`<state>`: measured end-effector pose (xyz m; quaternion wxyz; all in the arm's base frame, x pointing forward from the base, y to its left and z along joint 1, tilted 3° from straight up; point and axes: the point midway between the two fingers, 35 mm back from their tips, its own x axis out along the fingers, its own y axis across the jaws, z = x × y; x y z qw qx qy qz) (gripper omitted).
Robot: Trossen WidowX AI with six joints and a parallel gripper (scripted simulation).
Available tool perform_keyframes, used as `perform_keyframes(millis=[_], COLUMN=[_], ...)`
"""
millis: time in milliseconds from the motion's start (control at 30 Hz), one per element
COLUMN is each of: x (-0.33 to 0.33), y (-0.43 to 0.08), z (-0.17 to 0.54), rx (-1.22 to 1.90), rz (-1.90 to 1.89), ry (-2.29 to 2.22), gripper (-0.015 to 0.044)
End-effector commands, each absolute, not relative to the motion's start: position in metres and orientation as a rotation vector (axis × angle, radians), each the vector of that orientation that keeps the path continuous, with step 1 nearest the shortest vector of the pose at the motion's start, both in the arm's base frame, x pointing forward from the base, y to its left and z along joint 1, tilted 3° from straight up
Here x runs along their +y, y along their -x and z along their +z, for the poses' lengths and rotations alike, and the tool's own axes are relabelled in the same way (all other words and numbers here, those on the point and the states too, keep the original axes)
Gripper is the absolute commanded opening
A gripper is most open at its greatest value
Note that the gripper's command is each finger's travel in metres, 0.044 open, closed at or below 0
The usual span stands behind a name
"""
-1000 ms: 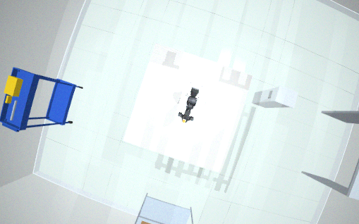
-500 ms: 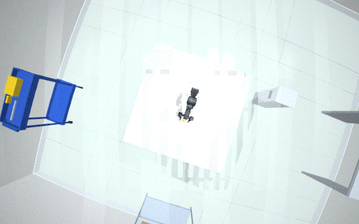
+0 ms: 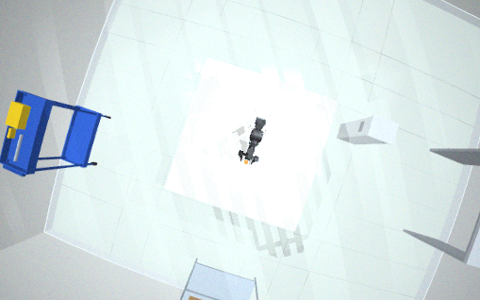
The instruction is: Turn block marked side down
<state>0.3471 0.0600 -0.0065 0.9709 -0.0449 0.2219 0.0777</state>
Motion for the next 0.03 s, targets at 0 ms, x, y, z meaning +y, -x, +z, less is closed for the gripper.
perform_keyframes(millis=[0], x=[0.0606], y=[-0.3464], z=[-0.0079], rx=[0.451], rz=[0.163], ry=[0.096], gripper=[0.044])
